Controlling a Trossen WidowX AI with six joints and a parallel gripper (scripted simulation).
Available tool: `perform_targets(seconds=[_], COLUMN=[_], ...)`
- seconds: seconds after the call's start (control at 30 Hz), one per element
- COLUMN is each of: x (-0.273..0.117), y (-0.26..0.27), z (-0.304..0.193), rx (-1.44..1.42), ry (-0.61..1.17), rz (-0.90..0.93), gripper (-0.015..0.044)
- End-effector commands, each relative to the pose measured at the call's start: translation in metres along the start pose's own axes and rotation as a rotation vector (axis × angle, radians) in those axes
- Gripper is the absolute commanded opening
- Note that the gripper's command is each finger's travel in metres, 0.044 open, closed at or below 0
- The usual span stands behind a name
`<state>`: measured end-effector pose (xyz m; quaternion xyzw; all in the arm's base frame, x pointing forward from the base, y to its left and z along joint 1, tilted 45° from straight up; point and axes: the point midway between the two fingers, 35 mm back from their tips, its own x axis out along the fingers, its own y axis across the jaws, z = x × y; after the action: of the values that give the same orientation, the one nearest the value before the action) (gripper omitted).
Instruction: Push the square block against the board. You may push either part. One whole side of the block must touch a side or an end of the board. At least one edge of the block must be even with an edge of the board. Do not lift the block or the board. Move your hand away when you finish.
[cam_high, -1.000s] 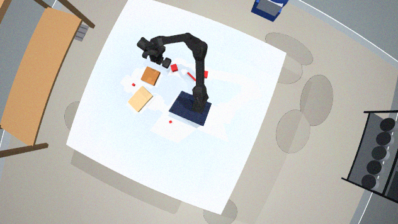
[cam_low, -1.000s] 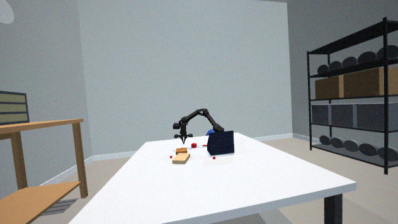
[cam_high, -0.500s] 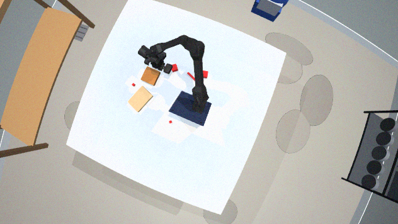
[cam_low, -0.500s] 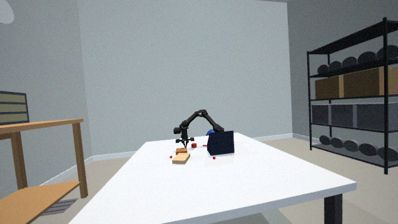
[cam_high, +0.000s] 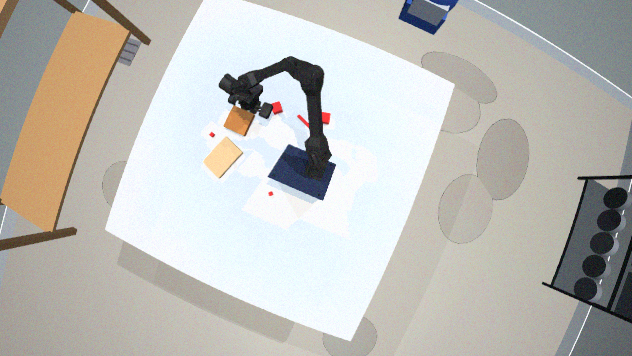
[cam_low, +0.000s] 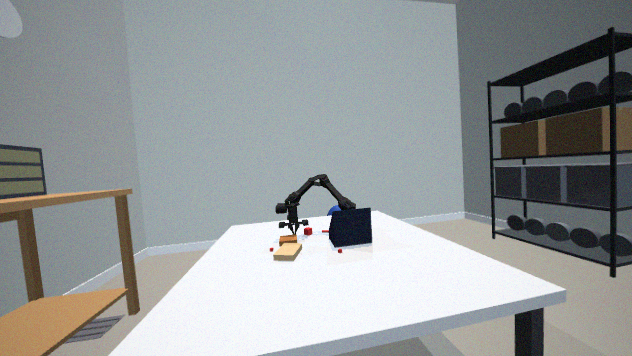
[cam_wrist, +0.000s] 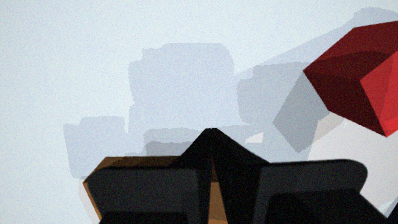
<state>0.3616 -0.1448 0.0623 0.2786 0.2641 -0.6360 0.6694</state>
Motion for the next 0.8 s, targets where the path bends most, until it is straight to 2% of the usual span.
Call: perform_targets(seconds=[0.0, 0.77], x=[-0.001, 0.000], y=[0.001, 0.002], z=[-0.005, -0.022], rx=[0.004, 0.004], ry=[0.001, 0.004], rz=[0.004, 0.003], gripper=[0.0000, 0.0000])
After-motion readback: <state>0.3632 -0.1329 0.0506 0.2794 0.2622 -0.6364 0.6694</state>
